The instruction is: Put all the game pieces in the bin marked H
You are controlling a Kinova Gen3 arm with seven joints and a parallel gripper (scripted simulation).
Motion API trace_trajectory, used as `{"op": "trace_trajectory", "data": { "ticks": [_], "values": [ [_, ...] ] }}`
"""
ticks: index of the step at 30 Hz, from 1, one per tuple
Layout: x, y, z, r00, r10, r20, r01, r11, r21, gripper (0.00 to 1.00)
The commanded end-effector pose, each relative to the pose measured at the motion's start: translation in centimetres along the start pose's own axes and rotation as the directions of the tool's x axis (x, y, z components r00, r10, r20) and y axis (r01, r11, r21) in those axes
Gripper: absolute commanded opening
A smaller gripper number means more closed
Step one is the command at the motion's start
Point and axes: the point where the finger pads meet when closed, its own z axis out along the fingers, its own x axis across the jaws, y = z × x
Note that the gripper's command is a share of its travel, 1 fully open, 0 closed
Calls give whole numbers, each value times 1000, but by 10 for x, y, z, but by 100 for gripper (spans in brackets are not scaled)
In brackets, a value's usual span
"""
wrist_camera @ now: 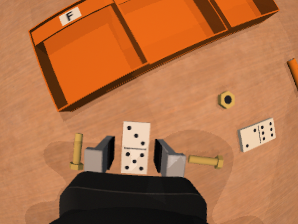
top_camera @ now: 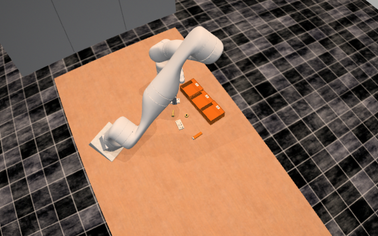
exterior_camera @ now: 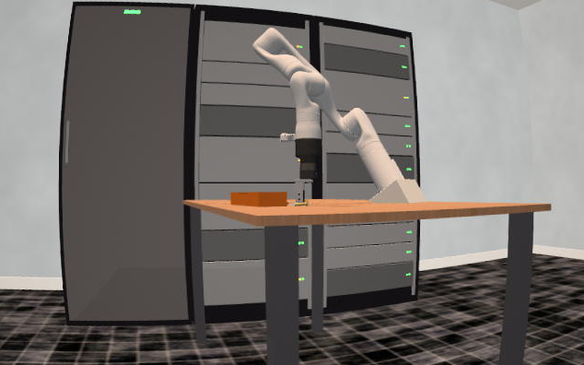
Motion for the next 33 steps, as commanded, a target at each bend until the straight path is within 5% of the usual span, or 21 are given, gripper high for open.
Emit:
{"op": "trace_trajectory", "data": {
  "ticks": [1, 16, 17, 33],
  "values": [
    [1, 1, 4, 1000, -2, -4, 2, 1000, -2, 79],
    [1, 1, 7, 1000, -2, -4, 2, 1000, -2, 79],
    [1, 1, 7, 1000, -2, -4, 2, 1000, -2, 49],
    [1, 1, 7, 1000, -2, -3, 2, 1000, -2, 49]
  ]
}}
